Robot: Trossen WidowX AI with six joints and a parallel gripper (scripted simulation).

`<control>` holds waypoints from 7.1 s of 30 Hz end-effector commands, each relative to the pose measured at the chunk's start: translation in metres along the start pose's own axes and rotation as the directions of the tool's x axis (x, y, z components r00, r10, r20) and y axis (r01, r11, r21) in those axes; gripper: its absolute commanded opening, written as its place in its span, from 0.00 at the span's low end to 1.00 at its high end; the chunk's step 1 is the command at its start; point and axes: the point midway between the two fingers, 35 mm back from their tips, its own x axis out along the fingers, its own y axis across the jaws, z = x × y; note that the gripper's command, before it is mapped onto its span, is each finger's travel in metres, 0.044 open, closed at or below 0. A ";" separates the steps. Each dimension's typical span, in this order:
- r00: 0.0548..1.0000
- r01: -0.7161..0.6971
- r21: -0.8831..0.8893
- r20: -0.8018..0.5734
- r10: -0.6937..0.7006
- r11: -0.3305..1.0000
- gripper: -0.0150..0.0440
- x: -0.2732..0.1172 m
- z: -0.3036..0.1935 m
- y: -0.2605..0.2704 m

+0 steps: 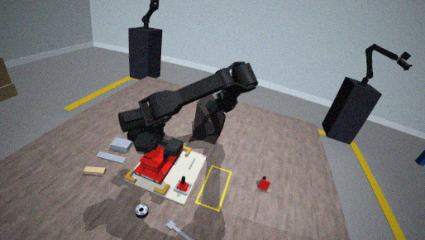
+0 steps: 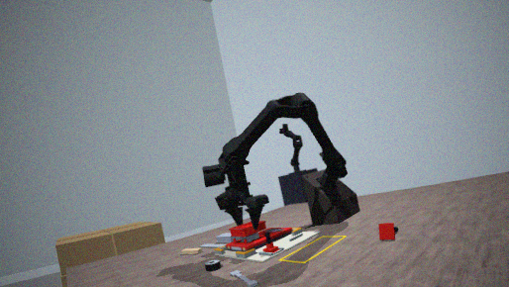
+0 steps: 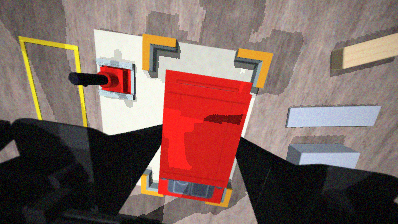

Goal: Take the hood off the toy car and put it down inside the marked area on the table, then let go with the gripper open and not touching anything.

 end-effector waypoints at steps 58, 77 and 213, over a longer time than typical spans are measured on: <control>1.000 0.013 0.005 0.001 -0.013 1.000 0.25 -0.050 0.001 0.180; 1.000 -0.006 0.000 -0.003 0.006 1.000 0.25 -0.048 -0.019 0.232; 1.000 -0.011 -0.001 -0.003 0.011 1.000 0.25 0.040 -0.020 0.234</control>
